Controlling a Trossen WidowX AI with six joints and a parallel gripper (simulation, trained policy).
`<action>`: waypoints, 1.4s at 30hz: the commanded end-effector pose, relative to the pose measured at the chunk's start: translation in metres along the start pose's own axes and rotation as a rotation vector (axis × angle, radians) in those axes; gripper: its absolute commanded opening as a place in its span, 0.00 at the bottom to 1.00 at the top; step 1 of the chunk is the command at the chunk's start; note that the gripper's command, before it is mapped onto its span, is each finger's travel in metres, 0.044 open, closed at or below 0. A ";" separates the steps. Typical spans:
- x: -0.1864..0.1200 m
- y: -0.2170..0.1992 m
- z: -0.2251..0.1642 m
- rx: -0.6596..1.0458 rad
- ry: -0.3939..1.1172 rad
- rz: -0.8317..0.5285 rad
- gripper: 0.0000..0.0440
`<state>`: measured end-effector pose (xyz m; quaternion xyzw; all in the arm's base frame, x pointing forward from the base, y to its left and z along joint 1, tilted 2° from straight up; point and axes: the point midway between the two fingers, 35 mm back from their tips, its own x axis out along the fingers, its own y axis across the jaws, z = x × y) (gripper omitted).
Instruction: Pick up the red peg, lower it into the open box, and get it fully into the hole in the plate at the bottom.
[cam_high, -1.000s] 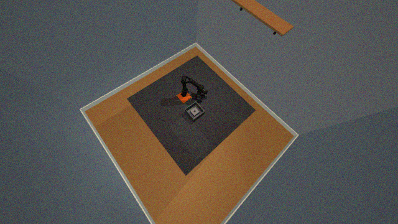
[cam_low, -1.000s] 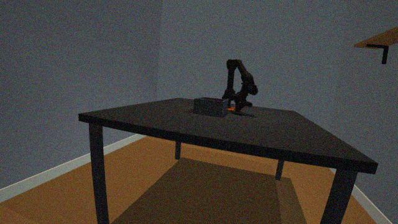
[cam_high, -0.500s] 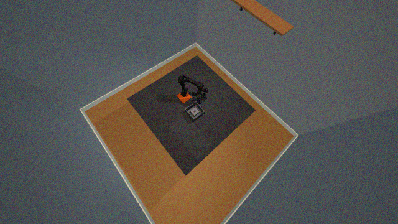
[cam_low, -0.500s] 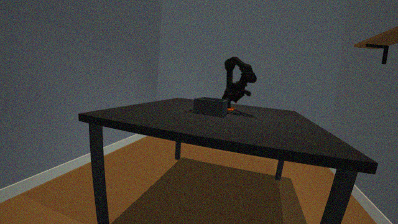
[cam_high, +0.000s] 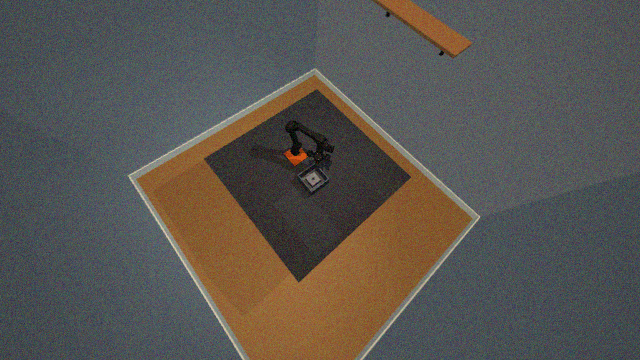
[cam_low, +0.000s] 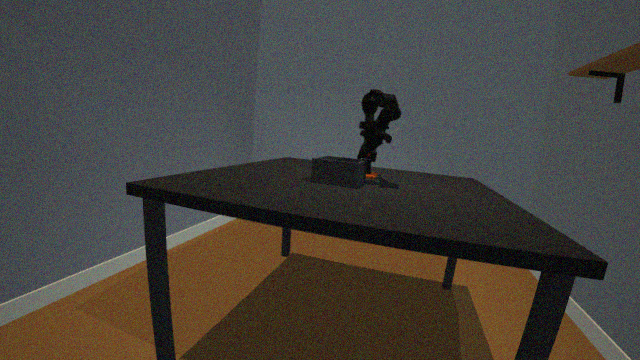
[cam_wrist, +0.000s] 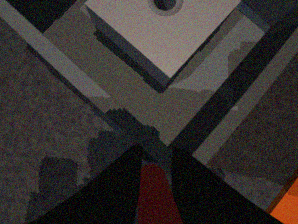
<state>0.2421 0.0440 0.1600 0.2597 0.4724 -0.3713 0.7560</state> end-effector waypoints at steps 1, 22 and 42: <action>0.005 0.000 0.020 0.045 -0.025 -0.010 0.00; 0.066 -0.002 0.087 0.073 -0.026 -0.037 0.01; 0.122 -0.004 0.089 -0.107 0.107 -0.010 0.23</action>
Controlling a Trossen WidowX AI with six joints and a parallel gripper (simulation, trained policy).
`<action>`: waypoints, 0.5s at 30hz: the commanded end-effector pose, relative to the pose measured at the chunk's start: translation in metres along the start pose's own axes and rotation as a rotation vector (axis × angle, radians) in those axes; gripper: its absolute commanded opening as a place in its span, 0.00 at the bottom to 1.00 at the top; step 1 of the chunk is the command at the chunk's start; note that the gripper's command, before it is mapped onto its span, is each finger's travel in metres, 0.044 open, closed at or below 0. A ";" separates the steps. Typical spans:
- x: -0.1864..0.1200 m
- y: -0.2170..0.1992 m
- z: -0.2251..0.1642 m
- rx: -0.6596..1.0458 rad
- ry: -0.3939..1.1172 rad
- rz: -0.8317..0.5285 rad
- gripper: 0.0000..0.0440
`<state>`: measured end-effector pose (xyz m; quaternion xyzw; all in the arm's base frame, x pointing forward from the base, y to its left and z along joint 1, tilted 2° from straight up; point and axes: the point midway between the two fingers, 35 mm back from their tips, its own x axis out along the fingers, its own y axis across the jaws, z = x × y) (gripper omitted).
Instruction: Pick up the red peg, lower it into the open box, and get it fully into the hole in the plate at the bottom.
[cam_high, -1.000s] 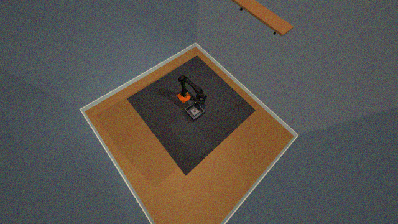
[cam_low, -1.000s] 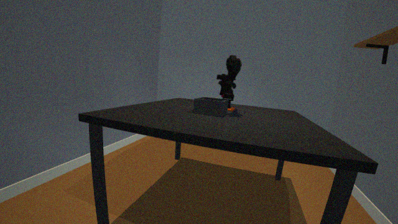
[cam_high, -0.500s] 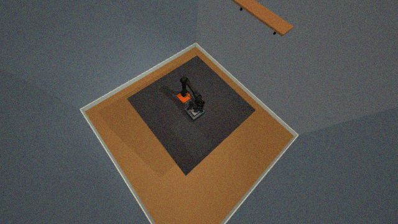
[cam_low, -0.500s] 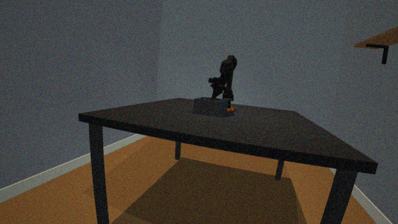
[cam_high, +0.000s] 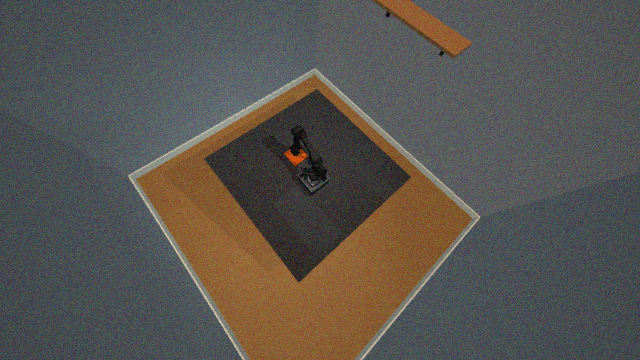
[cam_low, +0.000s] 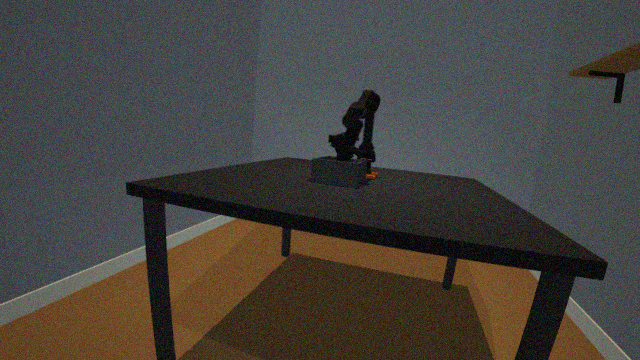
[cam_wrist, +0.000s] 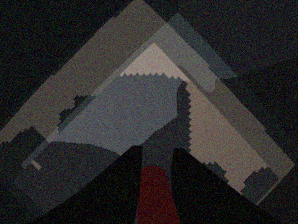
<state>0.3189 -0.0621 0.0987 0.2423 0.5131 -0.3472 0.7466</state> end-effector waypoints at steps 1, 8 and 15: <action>0.013 0.000 -0.004 -0.036 0.043 -0.001 0.29; 0.011 0.002 0.007 -0.075 0.064 0.005 0.42; -0.002 0.013 0.023 -0.100 0.080 0.025 0.46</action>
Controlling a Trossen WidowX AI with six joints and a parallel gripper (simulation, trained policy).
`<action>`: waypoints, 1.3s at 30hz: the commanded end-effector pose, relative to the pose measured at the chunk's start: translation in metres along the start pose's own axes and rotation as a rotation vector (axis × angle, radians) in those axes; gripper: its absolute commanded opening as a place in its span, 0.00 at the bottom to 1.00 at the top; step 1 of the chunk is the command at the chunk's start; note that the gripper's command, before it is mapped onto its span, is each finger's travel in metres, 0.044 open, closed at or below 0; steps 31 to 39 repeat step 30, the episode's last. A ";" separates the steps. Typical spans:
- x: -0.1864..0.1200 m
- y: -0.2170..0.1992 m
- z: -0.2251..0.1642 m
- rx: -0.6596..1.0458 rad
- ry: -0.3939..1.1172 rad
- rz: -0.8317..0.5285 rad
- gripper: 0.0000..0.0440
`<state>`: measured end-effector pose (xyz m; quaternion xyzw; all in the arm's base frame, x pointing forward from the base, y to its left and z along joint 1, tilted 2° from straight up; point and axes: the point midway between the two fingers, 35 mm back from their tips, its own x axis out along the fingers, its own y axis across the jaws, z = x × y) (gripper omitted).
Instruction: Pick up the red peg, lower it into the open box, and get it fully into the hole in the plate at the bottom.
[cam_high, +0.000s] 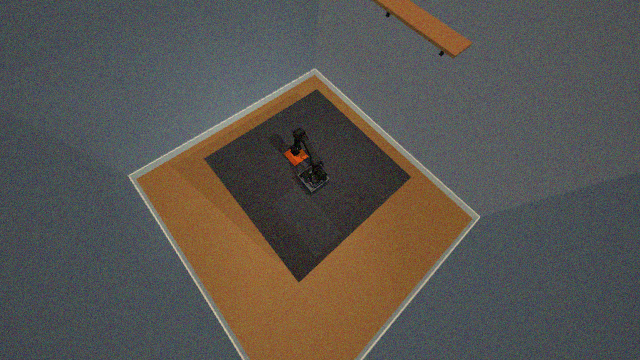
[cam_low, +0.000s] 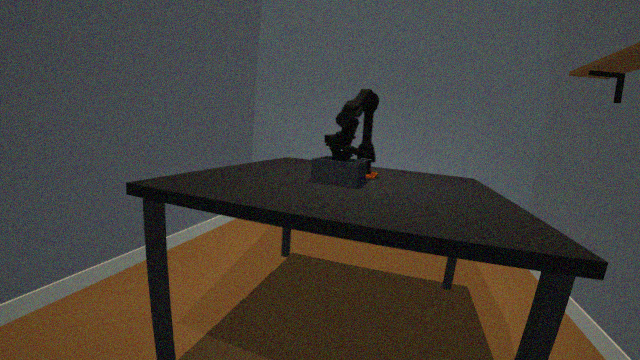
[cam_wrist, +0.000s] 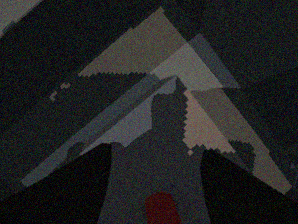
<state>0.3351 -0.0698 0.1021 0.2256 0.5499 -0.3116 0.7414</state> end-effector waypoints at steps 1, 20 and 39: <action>-0.007 0.007 0.009 -0.017 0.018 0.013 0.46; -0.044 0.040 0.040 0.015 0.143 0.011 0.56; -0.063 0.053 0.044 0.050 0.228 -0.031 0.59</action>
